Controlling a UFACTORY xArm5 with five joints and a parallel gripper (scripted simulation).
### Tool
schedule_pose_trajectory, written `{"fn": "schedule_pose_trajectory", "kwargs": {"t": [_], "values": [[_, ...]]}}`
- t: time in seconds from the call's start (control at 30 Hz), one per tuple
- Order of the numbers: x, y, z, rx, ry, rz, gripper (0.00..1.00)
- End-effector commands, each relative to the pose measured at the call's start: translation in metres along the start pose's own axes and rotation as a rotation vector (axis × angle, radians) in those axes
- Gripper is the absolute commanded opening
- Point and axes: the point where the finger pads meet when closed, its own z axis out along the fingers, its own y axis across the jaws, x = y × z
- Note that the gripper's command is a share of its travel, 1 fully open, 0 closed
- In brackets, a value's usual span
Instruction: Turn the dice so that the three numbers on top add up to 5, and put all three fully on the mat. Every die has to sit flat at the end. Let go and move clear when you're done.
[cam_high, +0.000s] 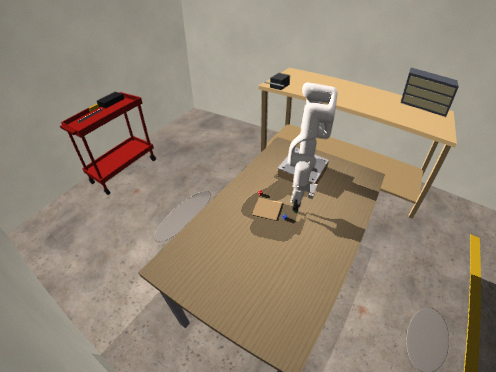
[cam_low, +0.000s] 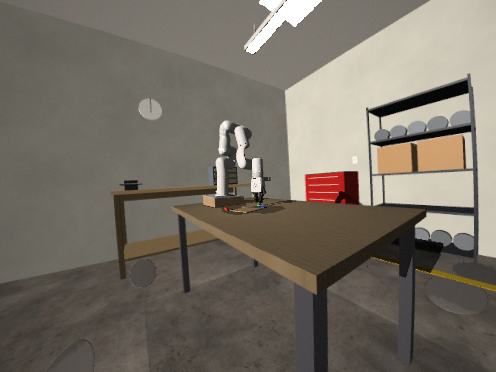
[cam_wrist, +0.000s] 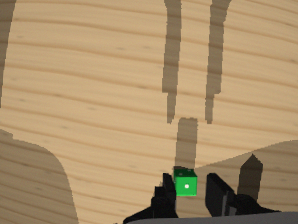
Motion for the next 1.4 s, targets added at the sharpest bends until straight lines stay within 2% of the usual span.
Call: {"fn": "schedule_pose_trajectory", "kwargs": {"t": [0.0, 0.77, 1.37], "values": [[0.000, 0.001, -0.001, -0.003, 0.000, 0.000, 0.36], [0.000, 0.001, 0.001, -0.003, 0.000, 0.000, 0.36], [0.001, 0.001, 0.021, -0.003, 0.001, 0.000, 0.36]]}}
